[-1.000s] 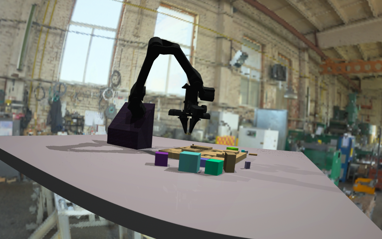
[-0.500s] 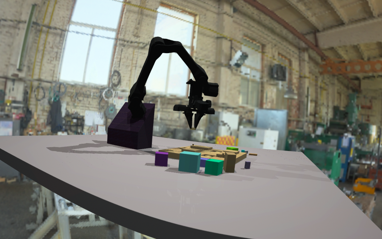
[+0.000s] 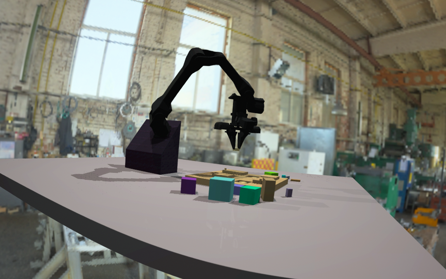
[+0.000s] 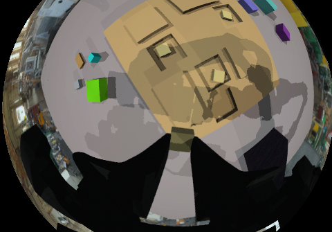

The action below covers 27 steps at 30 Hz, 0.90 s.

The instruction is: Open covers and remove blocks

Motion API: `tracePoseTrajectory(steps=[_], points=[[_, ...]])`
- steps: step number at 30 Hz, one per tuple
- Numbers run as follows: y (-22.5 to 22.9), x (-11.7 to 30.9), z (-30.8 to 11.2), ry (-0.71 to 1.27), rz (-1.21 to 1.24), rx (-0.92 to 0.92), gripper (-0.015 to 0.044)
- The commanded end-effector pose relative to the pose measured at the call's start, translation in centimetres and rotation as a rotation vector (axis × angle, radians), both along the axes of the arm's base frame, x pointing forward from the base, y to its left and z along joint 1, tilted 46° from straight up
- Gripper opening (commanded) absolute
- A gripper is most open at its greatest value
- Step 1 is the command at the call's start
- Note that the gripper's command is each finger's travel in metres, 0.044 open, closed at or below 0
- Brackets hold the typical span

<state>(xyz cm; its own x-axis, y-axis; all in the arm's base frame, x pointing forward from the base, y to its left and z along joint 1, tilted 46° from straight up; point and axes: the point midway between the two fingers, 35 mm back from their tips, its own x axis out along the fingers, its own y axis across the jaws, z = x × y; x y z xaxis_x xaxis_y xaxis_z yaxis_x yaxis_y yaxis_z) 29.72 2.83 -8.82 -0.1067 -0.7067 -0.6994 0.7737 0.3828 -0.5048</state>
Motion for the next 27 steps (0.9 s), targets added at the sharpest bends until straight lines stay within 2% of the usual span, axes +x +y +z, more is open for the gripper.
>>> tracePoseTrajectory(steps=[1, 27], points=[[1.1, 0.8, -1.1, 0.0, -0.003, 0.003, 0.008], [6.9, 3.8, -8.4, -0.004, -0.004, 0.005, 0.008]])
